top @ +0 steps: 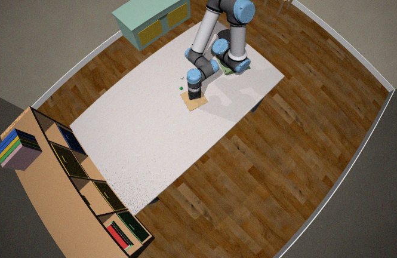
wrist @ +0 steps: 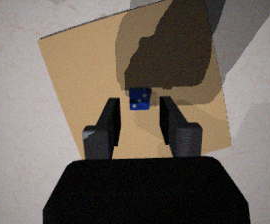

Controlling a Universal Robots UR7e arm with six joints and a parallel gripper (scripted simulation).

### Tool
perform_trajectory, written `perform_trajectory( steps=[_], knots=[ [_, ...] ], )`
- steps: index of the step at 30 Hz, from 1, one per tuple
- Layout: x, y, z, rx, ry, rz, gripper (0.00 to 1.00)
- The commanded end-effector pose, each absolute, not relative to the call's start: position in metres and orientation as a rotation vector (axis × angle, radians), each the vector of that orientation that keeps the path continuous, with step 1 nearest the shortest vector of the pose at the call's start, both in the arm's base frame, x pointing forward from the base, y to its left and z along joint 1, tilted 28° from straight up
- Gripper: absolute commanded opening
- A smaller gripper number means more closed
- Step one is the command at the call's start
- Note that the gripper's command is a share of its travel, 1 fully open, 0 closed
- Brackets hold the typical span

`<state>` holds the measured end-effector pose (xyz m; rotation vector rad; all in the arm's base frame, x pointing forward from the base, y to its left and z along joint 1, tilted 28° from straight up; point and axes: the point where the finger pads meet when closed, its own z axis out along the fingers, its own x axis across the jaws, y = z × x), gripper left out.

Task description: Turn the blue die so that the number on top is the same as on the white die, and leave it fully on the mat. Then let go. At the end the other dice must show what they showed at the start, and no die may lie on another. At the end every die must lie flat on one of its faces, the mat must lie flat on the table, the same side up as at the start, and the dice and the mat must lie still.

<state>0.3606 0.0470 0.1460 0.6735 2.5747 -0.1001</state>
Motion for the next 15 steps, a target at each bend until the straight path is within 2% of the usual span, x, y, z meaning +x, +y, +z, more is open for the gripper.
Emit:
perform_trajectory(
  steps=[1, 15],
  knots=[
    [0.3636, 0.0457, 0.1398, 0.673, 2.575, -0.100, 0.64],
    [0.3647, 0.0452, 0.1374, 0.673, 2.575, -0.100, 0.64]
  ],
)
